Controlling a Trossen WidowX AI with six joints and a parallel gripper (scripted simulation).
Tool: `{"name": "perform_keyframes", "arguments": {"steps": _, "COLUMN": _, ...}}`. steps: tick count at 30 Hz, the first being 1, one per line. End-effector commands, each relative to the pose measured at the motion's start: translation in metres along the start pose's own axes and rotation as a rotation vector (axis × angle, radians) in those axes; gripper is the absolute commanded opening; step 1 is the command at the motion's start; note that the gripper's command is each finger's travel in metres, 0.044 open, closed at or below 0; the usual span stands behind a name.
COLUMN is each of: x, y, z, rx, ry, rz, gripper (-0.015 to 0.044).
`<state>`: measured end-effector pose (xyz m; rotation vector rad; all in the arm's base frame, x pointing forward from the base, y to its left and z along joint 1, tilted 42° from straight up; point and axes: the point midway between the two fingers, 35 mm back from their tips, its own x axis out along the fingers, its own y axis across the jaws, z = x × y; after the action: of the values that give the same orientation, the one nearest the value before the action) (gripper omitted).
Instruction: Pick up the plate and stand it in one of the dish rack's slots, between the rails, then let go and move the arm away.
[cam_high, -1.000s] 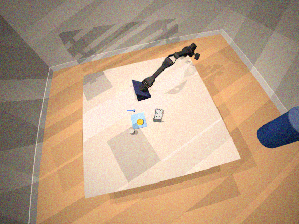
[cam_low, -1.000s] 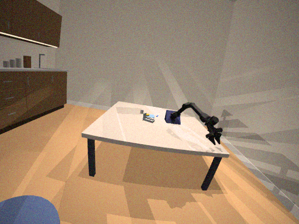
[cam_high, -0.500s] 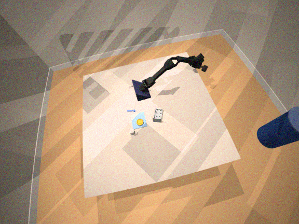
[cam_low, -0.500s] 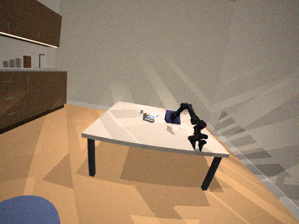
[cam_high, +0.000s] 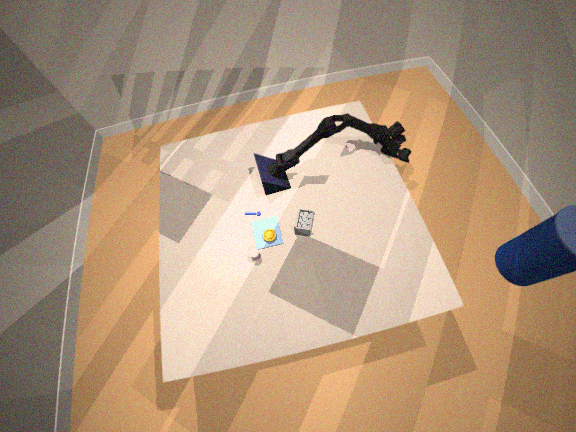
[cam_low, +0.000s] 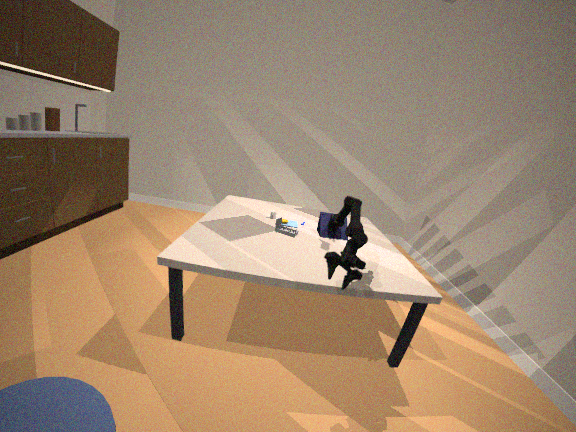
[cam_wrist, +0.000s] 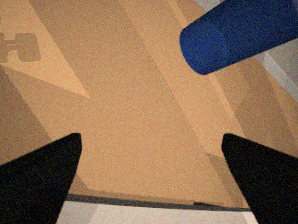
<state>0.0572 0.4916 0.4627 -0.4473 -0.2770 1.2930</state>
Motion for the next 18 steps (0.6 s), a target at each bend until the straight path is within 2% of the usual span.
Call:
{"name": "perform_keyframes", "arguments": {"steps": 1, "x": 0.005, "y": -0.035, "z": -0.019, "rx": 0.044, "ry": 0.033, "rz": -0.056, "gripper": 0.04}}
{"name": "perform_keyframes", "arguments": {"steps": 11, "x": 0.02, "y": -0.101, "z": -0.093, "rx": 0.095, "ry": 0.177, "rz": -0.13, "gripper": 0.04}}
{"name": "perform_keyframes", "arguments": {"steps": 18, "x": 0.015, "y": -0.153, "z": -0.16, "rx": 0.136, "ry": 0.319, "rz": -0.186, "gripper": 0.04}}
